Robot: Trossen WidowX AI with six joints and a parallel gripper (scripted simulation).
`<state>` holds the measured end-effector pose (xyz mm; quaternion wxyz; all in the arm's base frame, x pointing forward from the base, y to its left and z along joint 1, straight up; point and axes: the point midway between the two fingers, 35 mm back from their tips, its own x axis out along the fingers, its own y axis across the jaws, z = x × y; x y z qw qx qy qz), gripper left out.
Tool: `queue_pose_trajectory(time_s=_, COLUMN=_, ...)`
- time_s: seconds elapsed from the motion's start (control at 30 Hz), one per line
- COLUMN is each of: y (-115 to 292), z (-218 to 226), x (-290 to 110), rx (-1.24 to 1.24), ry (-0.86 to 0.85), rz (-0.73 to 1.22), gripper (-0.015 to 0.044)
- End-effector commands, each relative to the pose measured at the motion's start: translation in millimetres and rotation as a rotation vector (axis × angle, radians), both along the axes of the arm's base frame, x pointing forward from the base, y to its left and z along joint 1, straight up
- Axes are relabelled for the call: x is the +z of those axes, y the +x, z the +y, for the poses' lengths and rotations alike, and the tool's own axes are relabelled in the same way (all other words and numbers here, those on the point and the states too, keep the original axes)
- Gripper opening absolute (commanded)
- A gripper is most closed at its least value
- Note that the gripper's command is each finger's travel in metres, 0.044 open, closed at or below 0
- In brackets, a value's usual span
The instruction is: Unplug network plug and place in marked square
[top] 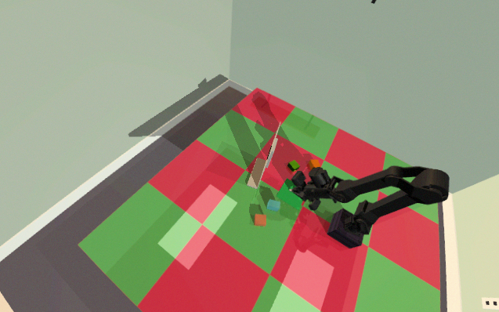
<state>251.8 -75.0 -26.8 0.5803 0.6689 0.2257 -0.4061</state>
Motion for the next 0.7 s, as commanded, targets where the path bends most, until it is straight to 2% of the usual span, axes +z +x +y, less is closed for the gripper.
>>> queue_pose_trajectory(time_s=0.0, y=0.0, z=0.0, x=0.3, rx=0.0, ry=0.0, rz=0.0, gripper=0.0026)
queue_pose_trajectory(time_s=0.17, y=0.0, z=0.0, x=0.3, rx=0.0, ry=0.0, rz=0.0, gripper=0.0156)
queue_pose_trajectory(time_s=0.67, y=-2.7, z=1.2, x=5.2, rx=0.001, ry=0.0, rz=0.0, gripper=0.0156)
